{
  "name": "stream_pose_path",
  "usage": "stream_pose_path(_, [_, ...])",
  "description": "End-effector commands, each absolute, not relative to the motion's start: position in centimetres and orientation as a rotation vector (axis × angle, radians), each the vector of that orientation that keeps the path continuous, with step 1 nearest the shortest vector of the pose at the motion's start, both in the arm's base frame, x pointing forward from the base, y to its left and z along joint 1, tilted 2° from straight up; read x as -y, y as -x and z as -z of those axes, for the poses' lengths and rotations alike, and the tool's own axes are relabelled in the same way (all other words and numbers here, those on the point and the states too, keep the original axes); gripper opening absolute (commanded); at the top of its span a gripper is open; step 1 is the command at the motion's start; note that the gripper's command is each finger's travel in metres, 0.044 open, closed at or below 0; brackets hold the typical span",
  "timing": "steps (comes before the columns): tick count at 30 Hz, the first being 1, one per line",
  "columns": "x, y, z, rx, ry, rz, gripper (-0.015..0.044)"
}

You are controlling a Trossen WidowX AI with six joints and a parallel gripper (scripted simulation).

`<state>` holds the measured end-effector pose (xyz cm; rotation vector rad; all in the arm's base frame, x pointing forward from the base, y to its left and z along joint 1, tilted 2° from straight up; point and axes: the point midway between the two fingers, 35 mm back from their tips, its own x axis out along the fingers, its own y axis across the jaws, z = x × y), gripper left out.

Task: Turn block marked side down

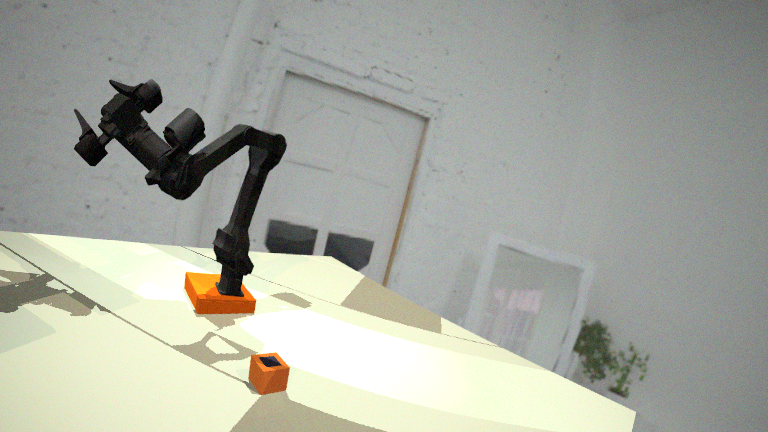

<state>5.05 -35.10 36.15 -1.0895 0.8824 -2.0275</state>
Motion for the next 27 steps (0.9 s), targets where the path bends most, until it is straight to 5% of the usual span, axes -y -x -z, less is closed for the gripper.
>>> stream_pose_path(1, [35.1,-5.2,-36.1,-0.881,1.090,2.022,0.0426])
stream_pose_path(15, [36.5,-23.9,-30.6,-0.752,1.034,1.264,0.0440])
stream_pose_path(27, [25.7,-36.7,-20.0,-0.864,0.685,0.533,0.0440])
